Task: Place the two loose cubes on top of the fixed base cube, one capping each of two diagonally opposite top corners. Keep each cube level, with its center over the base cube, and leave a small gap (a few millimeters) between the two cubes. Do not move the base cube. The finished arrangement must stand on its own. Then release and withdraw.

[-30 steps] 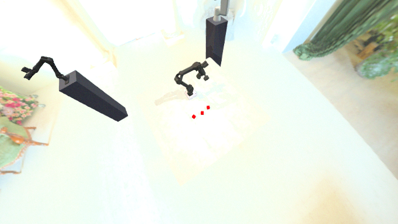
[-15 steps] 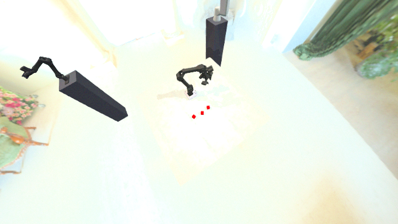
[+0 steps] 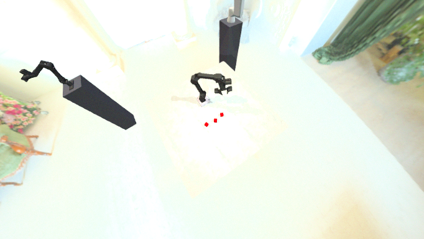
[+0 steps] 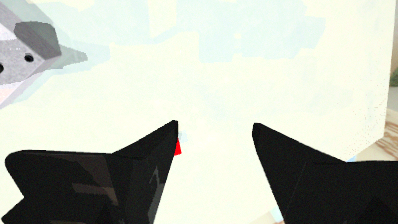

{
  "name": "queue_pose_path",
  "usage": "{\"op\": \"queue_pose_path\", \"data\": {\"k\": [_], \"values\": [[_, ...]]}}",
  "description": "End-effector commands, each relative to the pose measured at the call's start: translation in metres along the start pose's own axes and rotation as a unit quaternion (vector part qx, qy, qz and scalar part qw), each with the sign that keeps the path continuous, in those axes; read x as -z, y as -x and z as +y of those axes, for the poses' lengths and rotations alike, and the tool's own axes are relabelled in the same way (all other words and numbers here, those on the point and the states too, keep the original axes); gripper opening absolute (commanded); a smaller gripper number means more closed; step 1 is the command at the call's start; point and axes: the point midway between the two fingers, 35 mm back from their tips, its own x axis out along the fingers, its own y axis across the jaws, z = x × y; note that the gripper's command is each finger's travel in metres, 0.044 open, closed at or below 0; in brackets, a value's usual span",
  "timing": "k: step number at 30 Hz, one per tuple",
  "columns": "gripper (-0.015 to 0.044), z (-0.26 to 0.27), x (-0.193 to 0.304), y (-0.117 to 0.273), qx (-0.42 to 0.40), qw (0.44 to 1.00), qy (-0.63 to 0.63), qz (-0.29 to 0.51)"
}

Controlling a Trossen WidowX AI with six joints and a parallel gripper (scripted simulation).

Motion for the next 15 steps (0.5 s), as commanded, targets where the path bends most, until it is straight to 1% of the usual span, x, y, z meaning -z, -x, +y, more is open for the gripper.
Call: {"op": "queue_pose_path", "data": {"k": [1,4,8,11,15], "values": [[0.0265,-0.002,0.036,-0.010,-0.018,0.972,-0.233,0.015],[0.0265,0.000,0.054,-0.015,-0.026,0.939,-0.342,0.024],[0.0265,0.004,0.078,-0.022,-0.035,0.875,-0.482,0.038],[0.0265,0.009,0.096,-0.026,-0.039,0.813,-0.579,0.049],[0.0265,0.017,0.120,-0.032,-0.043,0.714,-0.696,0.064]]}}
